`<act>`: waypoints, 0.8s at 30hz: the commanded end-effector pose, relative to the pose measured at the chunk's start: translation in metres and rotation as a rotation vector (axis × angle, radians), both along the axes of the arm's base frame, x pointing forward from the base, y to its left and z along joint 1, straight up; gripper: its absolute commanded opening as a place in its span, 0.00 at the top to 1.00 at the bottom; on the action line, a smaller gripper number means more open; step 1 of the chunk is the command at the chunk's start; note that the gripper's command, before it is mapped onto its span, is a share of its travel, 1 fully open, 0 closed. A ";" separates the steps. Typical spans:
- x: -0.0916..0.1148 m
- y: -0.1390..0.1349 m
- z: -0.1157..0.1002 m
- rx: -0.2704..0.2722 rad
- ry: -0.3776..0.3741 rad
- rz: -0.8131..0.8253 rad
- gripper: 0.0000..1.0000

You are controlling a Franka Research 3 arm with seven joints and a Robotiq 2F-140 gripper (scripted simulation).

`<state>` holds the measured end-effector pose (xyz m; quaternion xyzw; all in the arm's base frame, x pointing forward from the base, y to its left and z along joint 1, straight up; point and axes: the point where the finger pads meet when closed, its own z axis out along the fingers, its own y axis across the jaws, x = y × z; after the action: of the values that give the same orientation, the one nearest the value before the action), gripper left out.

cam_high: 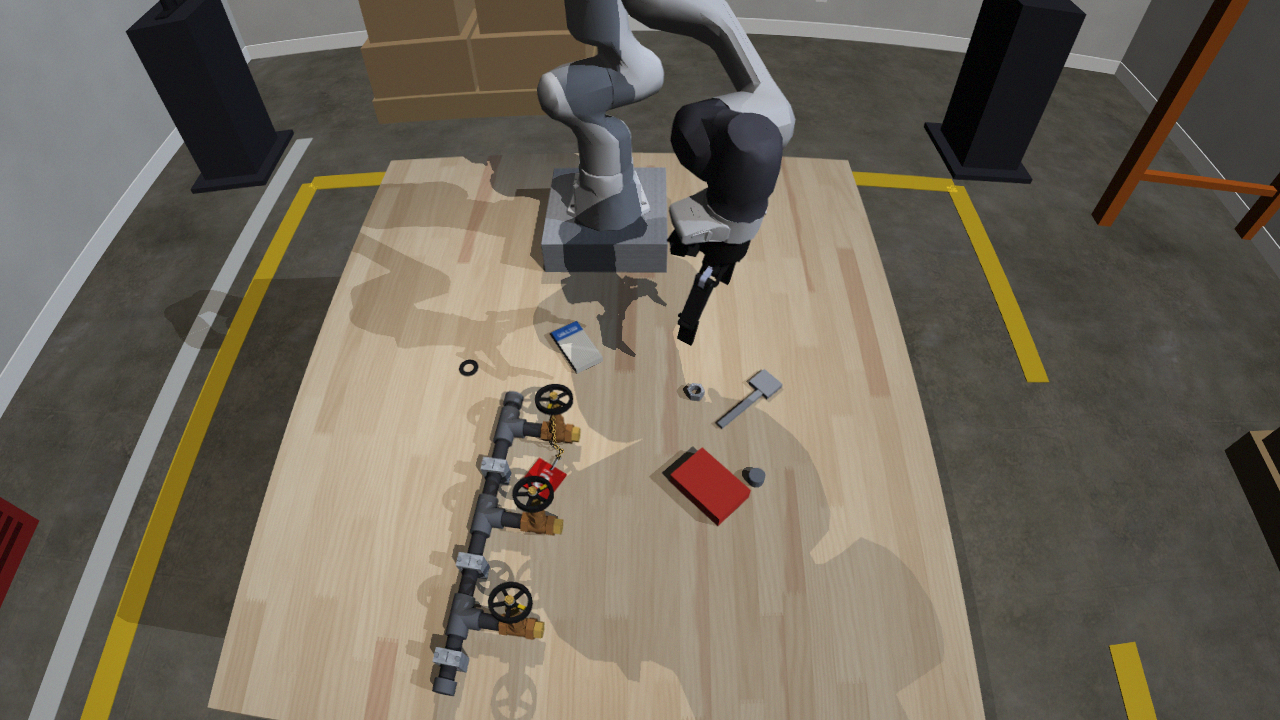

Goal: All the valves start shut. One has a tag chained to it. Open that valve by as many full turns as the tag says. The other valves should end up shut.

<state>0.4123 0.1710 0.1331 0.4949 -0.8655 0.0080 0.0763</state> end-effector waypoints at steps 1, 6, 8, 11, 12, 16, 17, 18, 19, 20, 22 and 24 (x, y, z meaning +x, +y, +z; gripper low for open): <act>0.006 -0.003 0.000 0.029 0.013 0.118 0.00; 0.013 -0.007 0.000 0.041 0.015 0.165 0.00; 0.016 -0.008 0.000 0.046 0.016 0.184 0.00; 0.019 -0.011 0.000 0.053 0.017 0.213 0.00; 0.021 -0.012 0.000 0.056 0.017 0.222 0.00; 0.023 -0.013 -0.001 0.060 0.018 0.242 0.00; 0.027 -0.016 -0.001 0.066 0.019 0.268 0.00; 0.028 -0.017 -0.001 0.069 0.019 0.277 0.00; 0.030 -0.018 -0.001 0.071 0.019 0.287 0.00; 0.031 -0.018 -0.001 0.073 0.019 0.296 0.00; 0.034 -0.020 -0.001 0.078 0.020 0.316 0.00; 0.036 -0.022 -0.001 0.082 0.020 0.335 0.00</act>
<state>0.4441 0.1512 0.1326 0.5900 -0.8047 -0.0103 0.0661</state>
